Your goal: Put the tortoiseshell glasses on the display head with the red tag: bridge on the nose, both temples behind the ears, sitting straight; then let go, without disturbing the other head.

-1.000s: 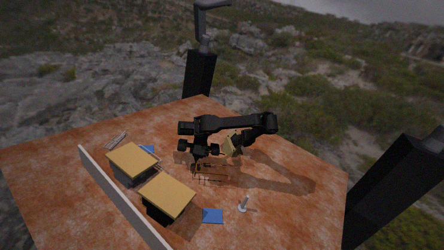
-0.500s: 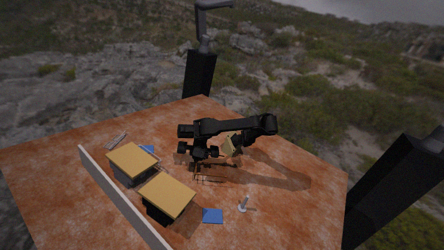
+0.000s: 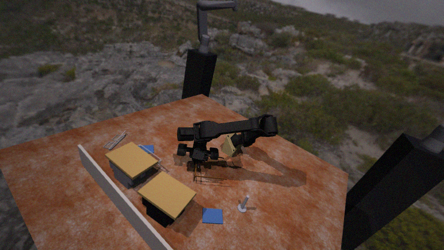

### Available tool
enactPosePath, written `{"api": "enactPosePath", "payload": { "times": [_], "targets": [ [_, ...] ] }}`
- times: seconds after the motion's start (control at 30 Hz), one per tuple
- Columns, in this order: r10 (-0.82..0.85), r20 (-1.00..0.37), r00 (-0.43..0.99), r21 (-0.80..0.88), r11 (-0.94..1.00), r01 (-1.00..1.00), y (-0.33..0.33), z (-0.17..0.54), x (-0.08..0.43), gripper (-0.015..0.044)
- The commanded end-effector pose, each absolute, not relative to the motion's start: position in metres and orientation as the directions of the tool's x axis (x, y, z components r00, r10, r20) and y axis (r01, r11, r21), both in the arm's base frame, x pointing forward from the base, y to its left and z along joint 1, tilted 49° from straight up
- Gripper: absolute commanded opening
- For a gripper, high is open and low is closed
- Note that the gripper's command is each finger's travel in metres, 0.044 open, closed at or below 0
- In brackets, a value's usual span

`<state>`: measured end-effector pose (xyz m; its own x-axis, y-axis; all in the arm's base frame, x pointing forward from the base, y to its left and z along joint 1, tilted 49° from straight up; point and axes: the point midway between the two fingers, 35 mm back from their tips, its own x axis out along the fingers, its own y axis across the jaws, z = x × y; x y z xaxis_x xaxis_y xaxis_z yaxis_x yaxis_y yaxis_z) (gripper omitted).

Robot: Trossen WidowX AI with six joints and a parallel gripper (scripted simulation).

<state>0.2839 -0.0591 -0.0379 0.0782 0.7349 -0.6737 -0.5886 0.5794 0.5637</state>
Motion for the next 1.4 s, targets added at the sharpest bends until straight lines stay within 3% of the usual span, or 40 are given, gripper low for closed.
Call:
{"api": "enactPosePath", "payload": {
  "times": [0.0, 0.6, 0.73, 1.37],
  "targets": [
    [0.738, -0.670, 0.078, 0.568, 0.578, -0.585, -0.054, -0.041, 0.283, 0.0000],
    [0.740, -0.668, 0.078, 0.570, 0.576, -0.586, -0.043, -0.049, 0.282, 0.0000],
    [0.737, -0.671, 0.077, 0.566, 0.577, -0.589, -0.046, -0.048, 0.283, 0.0105],
    [0.738, -0.670, 0.077, 0.567, 0.576, -0.588, -0.045, -0.043, 0.280, 0.0108]
  ]
}}
